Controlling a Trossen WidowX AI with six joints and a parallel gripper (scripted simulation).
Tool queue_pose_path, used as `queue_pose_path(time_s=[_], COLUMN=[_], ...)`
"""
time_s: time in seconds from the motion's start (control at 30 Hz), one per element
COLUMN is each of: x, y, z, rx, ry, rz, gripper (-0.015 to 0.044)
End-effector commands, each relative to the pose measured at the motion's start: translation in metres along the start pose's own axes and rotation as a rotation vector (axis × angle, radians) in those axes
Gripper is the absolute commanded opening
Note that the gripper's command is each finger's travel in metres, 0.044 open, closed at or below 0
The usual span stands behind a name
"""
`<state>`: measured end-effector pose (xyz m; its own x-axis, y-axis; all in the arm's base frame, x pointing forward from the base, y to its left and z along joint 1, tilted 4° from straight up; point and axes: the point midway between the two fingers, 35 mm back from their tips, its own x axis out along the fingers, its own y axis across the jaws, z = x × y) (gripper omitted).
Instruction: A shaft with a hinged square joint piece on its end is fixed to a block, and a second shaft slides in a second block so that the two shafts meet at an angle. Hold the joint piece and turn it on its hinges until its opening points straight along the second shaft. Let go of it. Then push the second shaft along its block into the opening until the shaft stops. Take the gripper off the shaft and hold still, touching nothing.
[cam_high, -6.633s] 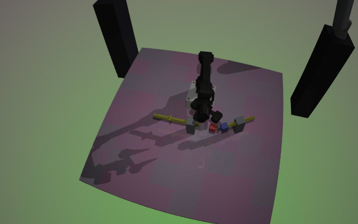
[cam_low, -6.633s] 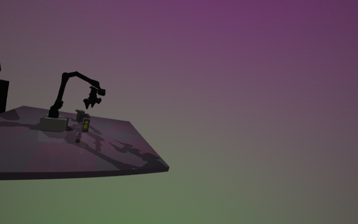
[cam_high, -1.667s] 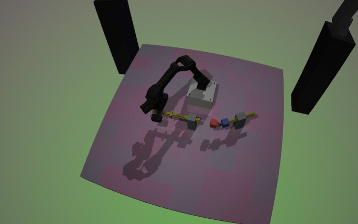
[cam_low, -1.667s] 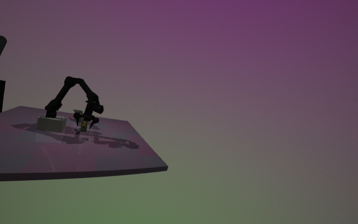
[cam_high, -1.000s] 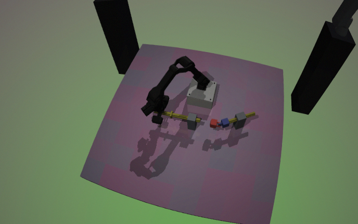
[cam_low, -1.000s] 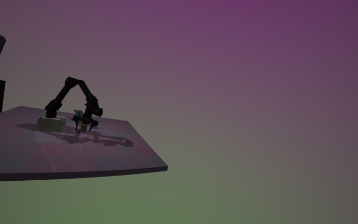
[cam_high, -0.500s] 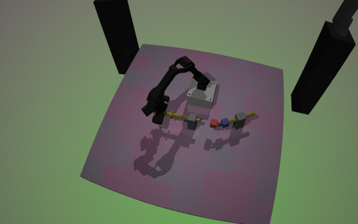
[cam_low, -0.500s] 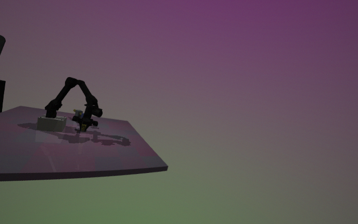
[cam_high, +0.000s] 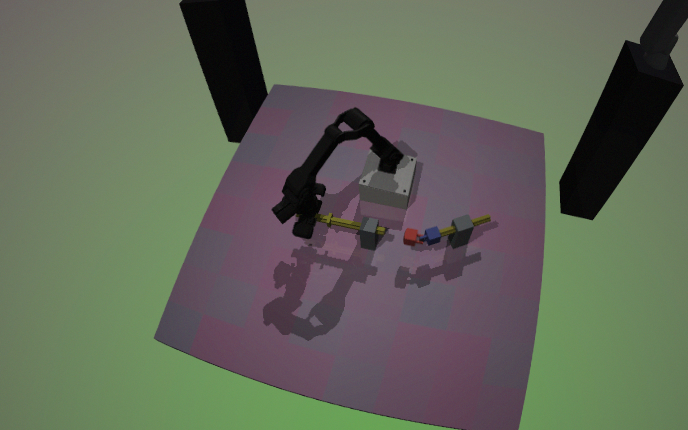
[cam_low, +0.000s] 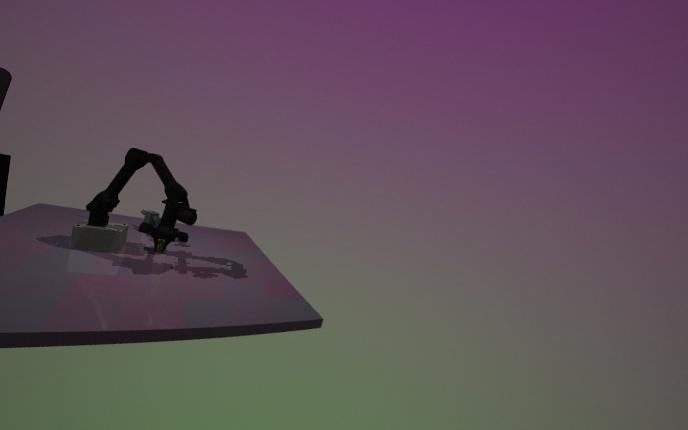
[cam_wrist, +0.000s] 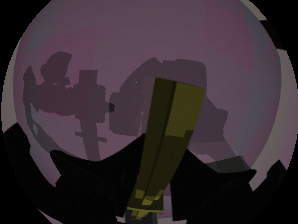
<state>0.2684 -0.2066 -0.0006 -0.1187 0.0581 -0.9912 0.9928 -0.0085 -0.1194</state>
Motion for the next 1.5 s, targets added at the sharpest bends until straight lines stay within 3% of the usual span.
queue_pose_path(time_s=[0.0,0.57,0.83,1.47], x=[0.000,0.002,0.001,0.003], y=[0.000,0.000,0.000,0.000], z=[0.000,0.007,0.006,-0.015], rx=[0.002,0.009,0.009,0.009], ry=[-0.004,-0.004,-0.008,-0.002], rz=[-0.003,0.127,0.100,0.132], gripper=[0.0067,0.0067,0.0000,0.0000])
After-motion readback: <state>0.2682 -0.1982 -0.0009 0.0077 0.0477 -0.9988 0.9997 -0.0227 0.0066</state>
